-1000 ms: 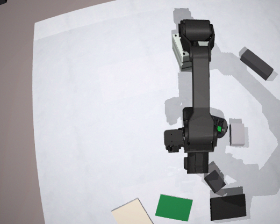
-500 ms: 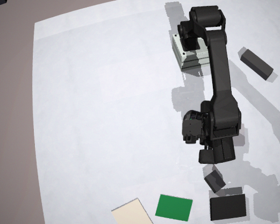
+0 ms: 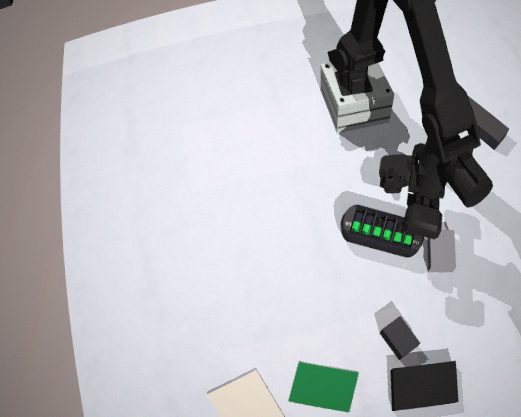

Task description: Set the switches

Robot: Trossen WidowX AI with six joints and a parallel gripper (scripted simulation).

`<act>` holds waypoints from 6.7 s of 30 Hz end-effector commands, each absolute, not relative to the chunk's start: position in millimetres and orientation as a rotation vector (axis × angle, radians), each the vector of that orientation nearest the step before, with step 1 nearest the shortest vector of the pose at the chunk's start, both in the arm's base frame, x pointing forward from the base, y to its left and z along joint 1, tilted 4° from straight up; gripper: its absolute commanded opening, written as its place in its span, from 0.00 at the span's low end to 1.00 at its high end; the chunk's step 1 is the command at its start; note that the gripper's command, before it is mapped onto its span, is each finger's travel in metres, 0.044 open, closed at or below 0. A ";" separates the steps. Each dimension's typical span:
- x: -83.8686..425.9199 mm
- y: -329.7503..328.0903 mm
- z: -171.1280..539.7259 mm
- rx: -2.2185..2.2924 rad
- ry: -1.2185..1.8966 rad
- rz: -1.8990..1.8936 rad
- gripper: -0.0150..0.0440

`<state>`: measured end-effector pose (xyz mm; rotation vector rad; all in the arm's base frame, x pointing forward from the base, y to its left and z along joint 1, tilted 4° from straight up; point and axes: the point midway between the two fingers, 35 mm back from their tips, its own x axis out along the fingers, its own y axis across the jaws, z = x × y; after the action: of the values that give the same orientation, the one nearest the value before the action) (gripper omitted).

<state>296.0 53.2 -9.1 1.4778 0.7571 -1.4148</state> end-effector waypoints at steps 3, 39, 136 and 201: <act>270.9 63.9 -12.9 1.572 0.682 -1.366 0.25; 269.9 -50.4 10.4 1.512 0.936 -1.578 0.25; 278.9 -33.0 -28.1 1.507 0.932 -1.581 0.25; 297.3 3.3 -29.5 1.511 0.934 -1.578 0.25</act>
<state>298.0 3.3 -28.1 1.5112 0.9319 -1.5744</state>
